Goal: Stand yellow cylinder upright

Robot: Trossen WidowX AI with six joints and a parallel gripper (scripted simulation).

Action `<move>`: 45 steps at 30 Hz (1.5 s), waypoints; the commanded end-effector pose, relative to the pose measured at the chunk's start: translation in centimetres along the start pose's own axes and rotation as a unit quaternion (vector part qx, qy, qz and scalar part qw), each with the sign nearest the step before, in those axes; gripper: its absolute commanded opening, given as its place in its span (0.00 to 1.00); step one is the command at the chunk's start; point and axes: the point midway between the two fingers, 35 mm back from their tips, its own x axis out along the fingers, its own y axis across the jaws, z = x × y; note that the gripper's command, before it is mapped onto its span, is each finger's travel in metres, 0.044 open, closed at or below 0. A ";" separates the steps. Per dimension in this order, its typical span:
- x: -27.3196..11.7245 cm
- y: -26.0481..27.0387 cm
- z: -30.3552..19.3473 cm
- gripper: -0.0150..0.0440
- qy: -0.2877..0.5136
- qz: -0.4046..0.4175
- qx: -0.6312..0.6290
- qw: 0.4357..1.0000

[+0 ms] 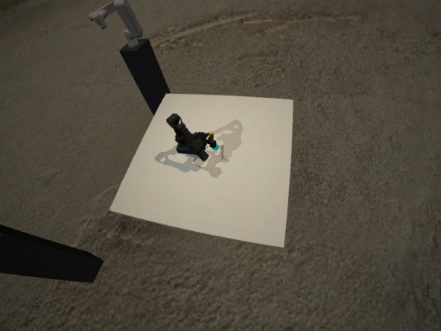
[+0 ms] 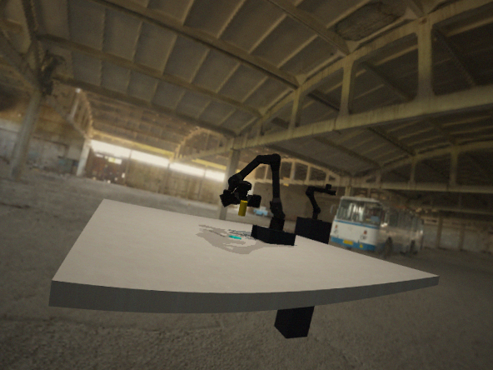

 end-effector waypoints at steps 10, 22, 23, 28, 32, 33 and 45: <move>-0.6 -0.4 0.2 0.43 -0.032 -0.034 -0.011 0.999; -0.6 -0.5 0.2 0.43 -0.034 -0.036 -0.012 0.999; -0.6 -0.5 0.2 0.43 -0.034 -0.036 -0.012 0.999; -0.6 -0.5 0.1 0.43 -0.033 -0.035 -0.012 0.999; -0.3 -0.7 -1.3 0.43 -0.028 -0.032 -0.021 0.999; -0.2 -0.8 -1.7 0.43 -0.026 -0.030 -0.023 0.999; 1.1 -1.0 -6.8 0.43 -0.007 -0.016 -0.054 0.998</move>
